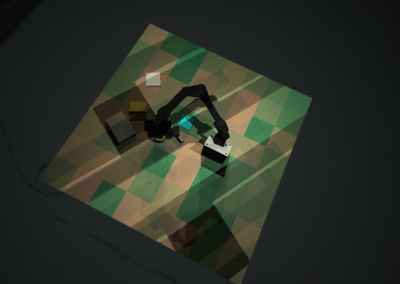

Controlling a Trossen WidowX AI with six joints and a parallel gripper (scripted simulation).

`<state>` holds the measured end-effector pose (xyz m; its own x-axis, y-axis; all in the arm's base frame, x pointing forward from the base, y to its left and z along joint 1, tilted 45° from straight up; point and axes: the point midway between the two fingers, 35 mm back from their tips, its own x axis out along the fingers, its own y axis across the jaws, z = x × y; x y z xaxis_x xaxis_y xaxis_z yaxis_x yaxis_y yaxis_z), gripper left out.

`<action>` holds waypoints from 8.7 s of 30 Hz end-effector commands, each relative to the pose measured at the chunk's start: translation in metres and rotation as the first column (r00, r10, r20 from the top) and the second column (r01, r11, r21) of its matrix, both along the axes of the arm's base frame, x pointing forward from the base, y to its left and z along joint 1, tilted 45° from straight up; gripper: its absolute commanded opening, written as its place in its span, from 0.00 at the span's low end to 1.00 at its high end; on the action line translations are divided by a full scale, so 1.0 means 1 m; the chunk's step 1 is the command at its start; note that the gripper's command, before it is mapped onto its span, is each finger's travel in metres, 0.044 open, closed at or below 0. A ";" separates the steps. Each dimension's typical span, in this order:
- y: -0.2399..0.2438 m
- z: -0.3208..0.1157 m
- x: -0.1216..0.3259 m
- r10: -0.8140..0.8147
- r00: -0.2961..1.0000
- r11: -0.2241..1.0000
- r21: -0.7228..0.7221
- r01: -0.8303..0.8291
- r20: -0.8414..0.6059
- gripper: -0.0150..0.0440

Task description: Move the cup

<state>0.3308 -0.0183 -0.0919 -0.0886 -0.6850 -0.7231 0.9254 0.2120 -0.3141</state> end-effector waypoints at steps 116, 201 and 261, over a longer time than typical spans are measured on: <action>-0.015 0.087 -0.046 0.001 1.000 1.000 -0.006 -0.001 -0.018 0.25; -0.095 0.143 -0.115 0.001 1.000 1.000 -0.010 -0.001 -0.022 0.25; -0.112 0.128 -0.117 -0.001 1.000 1.000 -0.009 0.001 -0.014 0.50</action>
<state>0.2113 -0.1324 0.0334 -0.1038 -0.6923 -0.7141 0.9178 0.2100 -0.3369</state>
